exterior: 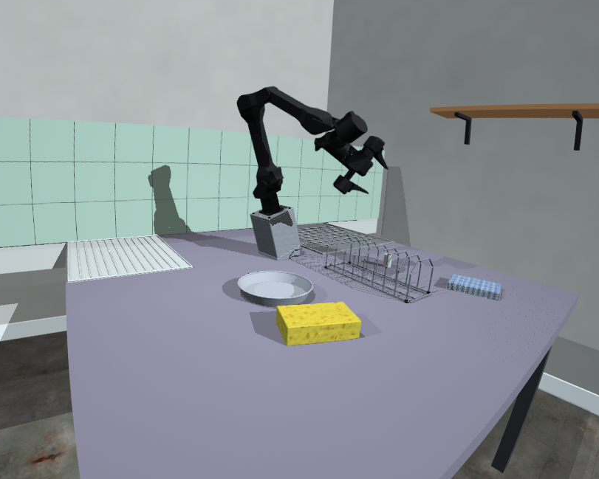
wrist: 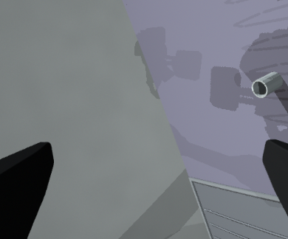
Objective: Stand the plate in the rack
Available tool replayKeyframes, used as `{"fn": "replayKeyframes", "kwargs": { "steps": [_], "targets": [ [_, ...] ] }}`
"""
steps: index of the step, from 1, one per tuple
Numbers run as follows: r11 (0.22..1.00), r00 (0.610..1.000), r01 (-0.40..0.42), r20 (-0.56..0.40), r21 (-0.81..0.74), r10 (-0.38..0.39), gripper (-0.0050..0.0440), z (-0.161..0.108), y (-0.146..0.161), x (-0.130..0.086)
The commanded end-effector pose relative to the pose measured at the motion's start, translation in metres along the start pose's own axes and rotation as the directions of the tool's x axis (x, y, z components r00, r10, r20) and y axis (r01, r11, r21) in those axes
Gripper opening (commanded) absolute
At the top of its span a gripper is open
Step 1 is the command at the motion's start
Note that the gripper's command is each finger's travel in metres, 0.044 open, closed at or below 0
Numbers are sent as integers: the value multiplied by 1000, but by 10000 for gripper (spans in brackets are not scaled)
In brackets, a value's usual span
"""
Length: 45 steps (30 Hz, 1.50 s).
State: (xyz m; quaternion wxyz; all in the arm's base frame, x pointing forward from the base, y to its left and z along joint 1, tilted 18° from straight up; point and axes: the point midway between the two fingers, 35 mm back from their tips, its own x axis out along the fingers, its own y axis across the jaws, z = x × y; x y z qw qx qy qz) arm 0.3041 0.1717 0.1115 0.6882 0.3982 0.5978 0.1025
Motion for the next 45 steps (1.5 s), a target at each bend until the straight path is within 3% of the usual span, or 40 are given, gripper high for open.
{"fn": "replayKeyframes", "kwargs": {
  "steps": [1,11,23,25,37,40,42,45],
  "targets": [
    [993,999,16,46,-117,-10,440,13,-16,-9],
    [929,988,95,147,-358,-44,440,39,-47,-28],
    [712,952,279,284,-644,-116,440,67,-97,-60],
    [712,952,279,284,-644,-116,440,67,-97,-60],
    [375,894,448,397,-811,-209,440,83,-150,-94],
    [279,877,475,420,-835,-235,440,85,-164,-102],
    [279,877,475,420,-835,-235,440,85,-164,-102],
    [180,858,493,441,-851,-262,440,86,-177,-111]
  ]
}}
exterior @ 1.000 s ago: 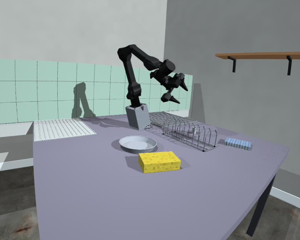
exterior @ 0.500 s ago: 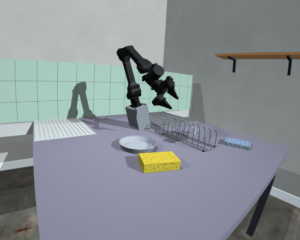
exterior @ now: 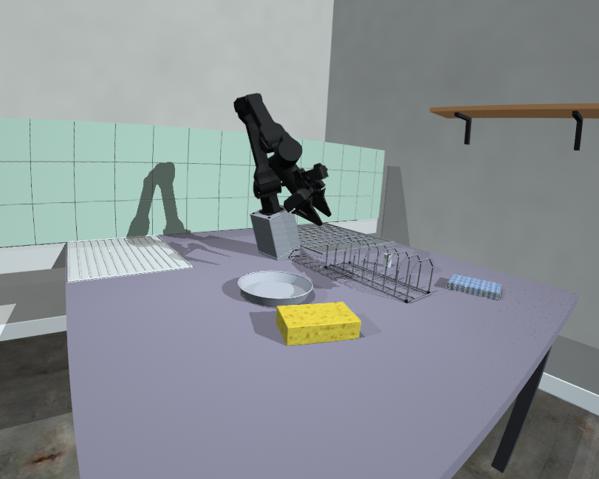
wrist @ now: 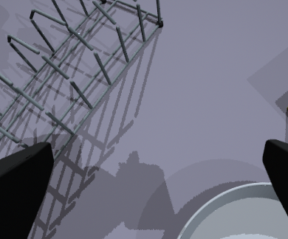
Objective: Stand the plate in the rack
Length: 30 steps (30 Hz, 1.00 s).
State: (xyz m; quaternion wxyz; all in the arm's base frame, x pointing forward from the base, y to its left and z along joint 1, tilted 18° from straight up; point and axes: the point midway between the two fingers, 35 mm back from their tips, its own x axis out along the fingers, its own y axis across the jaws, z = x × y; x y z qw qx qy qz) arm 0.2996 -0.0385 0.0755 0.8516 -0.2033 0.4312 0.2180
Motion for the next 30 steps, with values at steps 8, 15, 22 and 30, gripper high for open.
{"fn": "replayKeyframes", "kwargs": {
  "steps": [8,15,22,30],
  "targets": [
    [942,991,78,-74,-327,-108,440,-49,-24,-14],
    [876,981,81,-117,-476,-154,440,-72,-32,-22],
    [751,960,39,-182,-659,-210,440,-105,-40,-34],
    [599,933,-53,-253,-799,-255,440,-137,-44,-47]
  ]
}}
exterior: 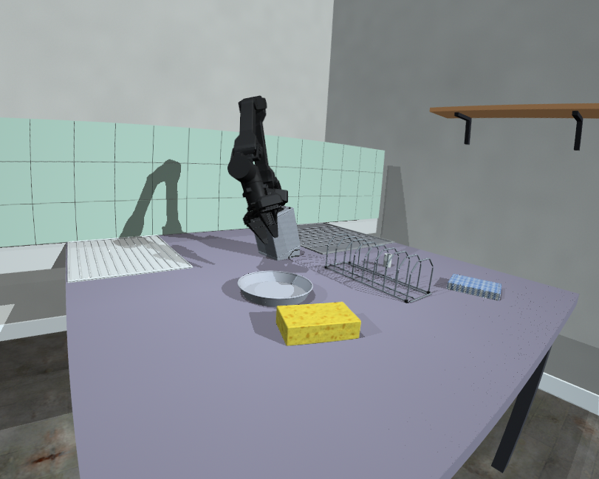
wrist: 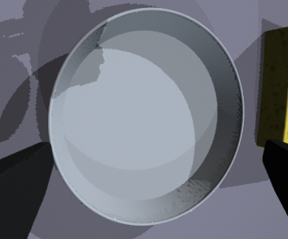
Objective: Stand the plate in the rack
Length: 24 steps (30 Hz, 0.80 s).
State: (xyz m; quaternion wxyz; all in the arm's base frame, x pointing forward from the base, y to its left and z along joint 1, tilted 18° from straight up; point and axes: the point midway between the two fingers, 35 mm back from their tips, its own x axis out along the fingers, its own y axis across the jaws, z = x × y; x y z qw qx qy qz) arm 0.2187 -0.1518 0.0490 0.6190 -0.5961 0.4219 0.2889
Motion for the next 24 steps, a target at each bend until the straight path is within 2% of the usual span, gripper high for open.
{"fn": "replayKeyframes", "kwargs": {
  "steps": [1,9,14,16,18,24],
  "targets": [
    [998,1000,-2,-17,-68,0,440,-7,8,-1],
    [950,994,-70,-104,-305,40,440,-32,36,-7],
    [939,992,-82,-114,-333,46,440,-34,39,-7],
    [939,992,-82,-114,-333,46,387,-35,40,-6],
    [939,992,-82,-114,-333,46,387,-35,40,-6],
    [939,992,-82,-114,-333,46,243,-38,42,2]
  ]
}}
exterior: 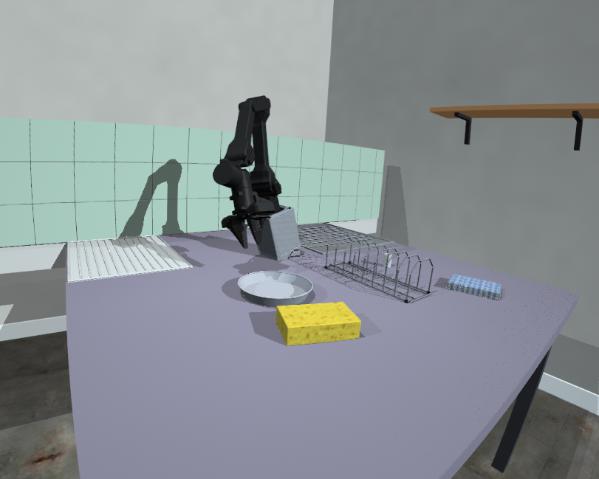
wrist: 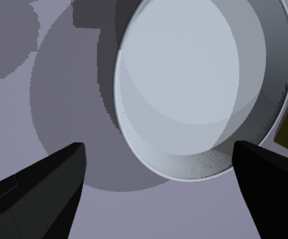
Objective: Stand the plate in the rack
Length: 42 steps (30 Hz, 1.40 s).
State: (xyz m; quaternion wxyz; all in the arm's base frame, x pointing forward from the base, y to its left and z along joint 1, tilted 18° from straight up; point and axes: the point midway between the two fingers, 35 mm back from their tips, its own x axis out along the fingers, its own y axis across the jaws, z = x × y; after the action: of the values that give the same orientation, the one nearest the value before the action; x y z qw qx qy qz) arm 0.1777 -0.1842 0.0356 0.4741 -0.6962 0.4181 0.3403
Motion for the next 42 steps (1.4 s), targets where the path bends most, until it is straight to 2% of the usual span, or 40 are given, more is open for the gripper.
{"fn": "replayKeyframes", "kwargs": {
  "steps": [1,7,8,34,42],
  "targets": [
    [1000,1000,-5,11,0,5,219,2,4,7],
    [1000,1000,-5,11,-1,5,75,2,8,16],
    [1000,1000,-5,11,-1,5,69,2,8,18],
    [1000,1000,-6,11,-1,6,69,4,24,50],
    [1000,1000,-6,11,-1,6,69,4,24,51]
  ]
}}
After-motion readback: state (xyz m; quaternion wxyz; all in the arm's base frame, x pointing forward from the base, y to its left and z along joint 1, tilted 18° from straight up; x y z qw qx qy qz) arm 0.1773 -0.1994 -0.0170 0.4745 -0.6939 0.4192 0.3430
